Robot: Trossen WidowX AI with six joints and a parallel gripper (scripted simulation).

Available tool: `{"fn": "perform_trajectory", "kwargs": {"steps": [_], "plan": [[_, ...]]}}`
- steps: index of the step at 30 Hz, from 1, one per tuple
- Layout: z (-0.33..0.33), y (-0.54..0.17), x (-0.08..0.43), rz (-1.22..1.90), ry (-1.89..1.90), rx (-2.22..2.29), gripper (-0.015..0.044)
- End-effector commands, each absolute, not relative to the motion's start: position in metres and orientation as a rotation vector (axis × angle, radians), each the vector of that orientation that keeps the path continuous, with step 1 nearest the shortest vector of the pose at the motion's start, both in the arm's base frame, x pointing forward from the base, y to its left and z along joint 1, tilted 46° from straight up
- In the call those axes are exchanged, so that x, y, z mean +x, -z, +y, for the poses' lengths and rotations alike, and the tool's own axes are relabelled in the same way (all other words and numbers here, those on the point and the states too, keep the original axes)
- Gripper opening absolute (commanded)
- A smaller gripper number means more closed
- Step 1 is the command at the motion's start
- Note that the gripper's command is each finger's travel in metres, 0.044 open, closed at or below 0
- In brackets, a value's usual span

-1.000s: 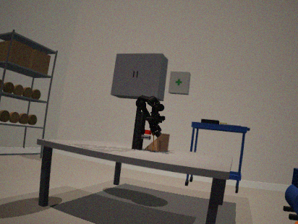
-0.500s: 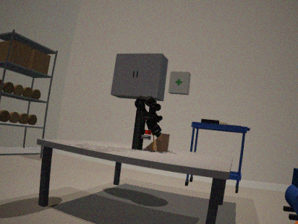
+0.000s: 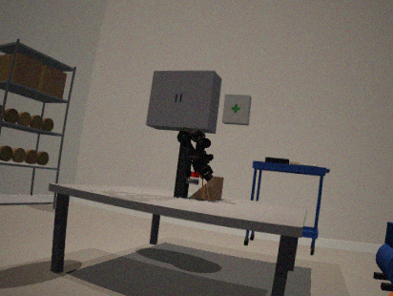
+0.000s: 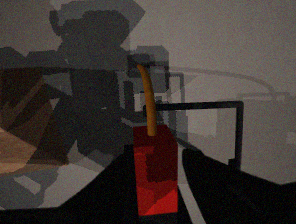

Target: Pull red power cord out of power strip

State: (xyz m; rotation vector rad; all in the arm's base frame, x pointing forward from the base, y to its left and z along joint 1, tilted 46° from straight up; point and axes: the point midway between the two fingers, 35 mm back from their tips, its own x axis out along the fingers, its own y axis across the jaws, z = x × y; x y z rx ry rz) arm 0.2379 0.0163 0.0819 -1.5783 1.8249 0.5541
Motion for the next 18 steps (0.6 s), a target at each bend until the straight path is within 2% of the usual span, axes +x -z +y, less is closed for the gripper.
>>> {"fn": "perform_trajectory", "kwargs": {"steps": [1,2,6,14,18], "plan": [[0.0129,-0.0794,0.2370,1.827,-0.554,-1.586,0.0160],[0.0129,-0.0794,0.2370,1.827,-0.554,-1.586,0.0160],[0.0150,-0.0809,0.2376,1.826,-0.554,-1.578,0.0055],[0.0150,-0.0809,0.2376,1.826,-0.554,-1.578,0.0002],[0.0169,-0.0792,0.2384,1.826,-0.554,-1.578,0.0000]]}}
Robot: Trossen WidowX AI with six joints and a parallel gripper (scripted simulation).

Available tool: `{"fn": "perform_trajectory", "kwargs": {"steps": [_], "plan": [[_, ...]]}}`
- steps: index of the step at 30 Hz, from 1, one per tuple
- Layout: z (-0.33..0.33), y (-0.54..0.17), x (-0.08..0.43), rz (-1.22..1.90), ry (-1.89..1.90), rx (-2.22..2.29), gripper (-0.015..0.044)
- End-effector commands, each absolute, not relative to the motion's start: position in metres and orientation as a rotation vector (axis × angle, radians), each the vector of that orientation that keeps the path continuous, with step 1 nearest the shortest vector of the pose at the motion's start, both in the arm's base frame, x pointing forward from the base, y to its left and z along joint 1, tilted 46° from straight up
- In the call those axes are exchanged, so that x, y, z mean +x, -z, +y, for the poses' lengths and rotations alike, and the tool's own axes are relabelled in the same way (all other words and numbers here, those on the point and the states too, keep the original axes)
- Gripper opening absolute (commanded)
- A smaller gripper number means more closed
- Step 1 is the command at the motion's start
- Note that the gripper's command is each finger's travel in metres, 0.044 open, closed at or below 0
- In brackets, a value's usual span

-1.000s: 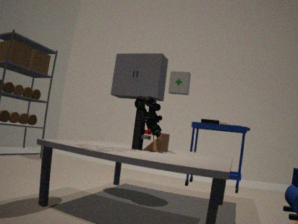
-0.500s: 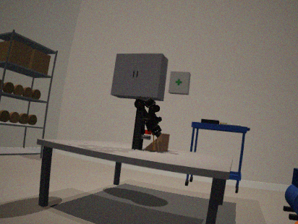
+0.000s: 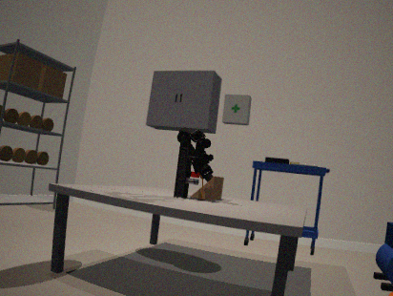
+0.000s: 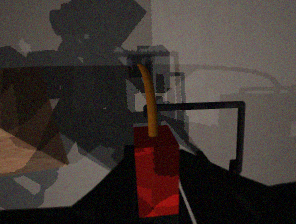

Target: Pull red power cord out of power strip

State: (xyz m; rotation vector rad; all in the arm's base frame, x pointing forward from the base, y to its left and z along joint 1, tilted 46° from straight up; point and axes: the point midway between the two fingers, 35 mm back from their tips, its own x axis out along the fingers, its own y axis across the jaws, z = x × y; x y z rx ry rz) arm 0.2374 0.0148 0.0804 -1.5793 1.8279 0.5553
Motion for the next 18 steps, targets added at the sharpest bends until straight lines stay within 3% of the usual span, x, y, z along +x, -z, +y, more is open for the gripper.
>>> {"fn": "perform_trajectory", "kwargs": {"steps": [1,18], "plan": [[0.018,-0.078,0.239,1.826,-0.555,-1.578,0.0000],[0.037,-0.061,0.246,1.823,-0.557,-1.579,0.0000]]}}
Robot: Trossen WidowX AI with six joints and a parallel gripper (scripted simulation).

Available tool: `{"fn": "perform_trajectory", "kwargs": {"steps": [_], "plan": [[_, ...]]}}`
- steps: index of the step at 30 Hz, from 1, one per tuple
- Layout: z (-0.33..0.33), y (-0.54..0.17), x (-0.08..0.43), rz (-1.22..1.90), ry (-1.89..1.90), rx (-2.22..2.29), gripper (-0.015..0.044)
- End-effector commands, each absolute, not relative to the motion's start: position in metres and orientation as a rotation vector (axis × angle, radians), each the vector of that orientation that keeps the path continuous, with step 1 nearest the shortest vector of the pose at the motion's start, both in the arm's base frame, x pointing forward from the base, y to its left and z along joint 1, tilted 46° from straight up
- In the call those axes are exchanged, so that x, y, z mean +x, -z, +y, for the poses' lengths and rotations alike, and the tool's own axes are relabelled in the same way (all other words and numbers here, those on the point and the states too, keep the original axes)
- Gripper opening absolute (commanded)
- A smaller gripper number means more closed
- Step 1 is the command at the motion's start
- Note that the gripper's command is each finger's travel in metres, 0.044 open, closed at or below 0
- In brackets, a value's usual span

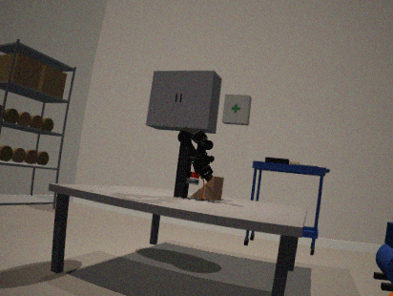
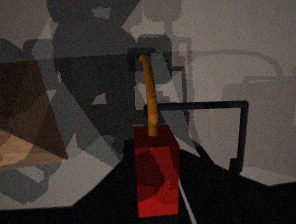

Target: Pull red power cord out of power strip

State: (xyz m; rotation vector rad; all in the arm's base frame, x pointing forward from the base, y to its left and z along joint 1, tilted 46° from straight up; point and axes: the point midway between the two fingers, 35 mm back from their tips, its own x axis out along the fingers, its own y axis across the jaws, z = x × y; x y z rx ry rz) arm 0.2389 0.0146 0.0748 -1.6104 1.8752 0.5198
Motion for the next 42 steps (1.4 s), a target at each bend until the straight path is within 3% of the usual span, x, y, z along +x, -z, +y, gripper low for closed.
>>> {"fn": "perform_trajectory", "kwargs": {"steps": [1,20,26,42], "plan": [[0.038,-0.060,0.246,1.823,-0.557,-1.579,0.0000],[0.064,-0.042,0.251,1.822,-0.558,-1.581,0.0000],[0.042,-0.050,0.246,1.865,-0.534,-1.589,0.0157],[0.051,-0.058,0.246,1.824,-0.556,-1.584,0.0160]]}}
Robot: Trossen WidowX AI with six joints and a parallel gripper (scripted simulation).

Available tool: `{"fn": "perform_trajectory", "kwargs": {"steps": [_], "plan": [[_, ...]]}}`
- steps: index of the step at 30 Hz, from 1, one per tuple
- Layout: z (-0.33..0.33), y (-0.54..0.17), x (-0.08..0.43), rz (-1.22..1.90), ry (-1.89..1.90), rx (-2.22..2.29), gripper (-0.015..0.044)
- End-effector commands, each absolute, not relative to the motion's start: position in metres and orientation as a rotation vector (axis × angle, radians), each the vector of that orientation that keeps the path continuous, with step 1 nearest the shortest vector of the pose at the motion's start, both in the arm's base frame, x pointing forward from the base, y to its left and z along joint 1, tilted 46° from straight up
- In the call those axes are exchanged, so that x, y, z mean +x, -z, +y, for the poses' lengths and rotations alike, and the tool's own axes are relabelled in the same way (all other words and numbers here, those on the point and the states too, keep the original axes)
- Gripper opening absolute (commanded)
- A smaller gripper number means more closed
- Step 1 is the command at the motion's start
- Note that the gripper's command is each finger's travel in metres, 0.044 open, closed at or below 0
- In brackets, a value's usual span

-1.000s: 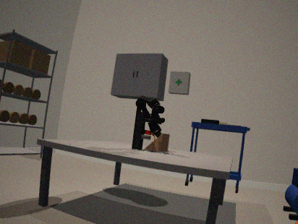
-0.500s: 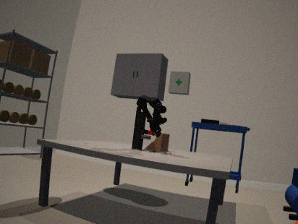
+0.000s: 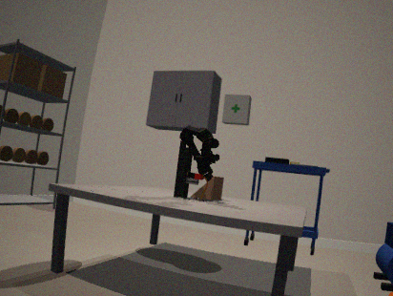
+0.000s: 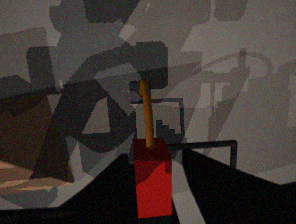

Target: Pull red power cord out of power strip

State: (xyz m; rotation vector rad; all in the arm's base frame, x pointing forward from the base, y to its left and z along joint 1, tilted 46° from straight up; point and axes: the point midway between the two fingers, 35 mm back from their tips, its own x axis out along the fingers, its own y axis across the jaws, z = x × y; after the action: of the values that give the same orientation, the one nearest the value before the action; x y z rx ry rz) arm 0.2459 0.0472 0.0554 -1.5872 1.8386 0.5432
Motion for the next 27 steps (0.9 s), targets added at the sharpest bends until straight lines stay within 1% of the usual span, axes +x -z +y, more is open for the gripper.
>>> {"fn": "perform_trajectory", "kwargs": {"steps": [1,27], "plan": [[0.051,-0.058,0.246,1.824,-0.556,-1.584,0.0160],[0.032,-0.072,0.241,1.826,-0.555,-1.585,0.0160]]}}
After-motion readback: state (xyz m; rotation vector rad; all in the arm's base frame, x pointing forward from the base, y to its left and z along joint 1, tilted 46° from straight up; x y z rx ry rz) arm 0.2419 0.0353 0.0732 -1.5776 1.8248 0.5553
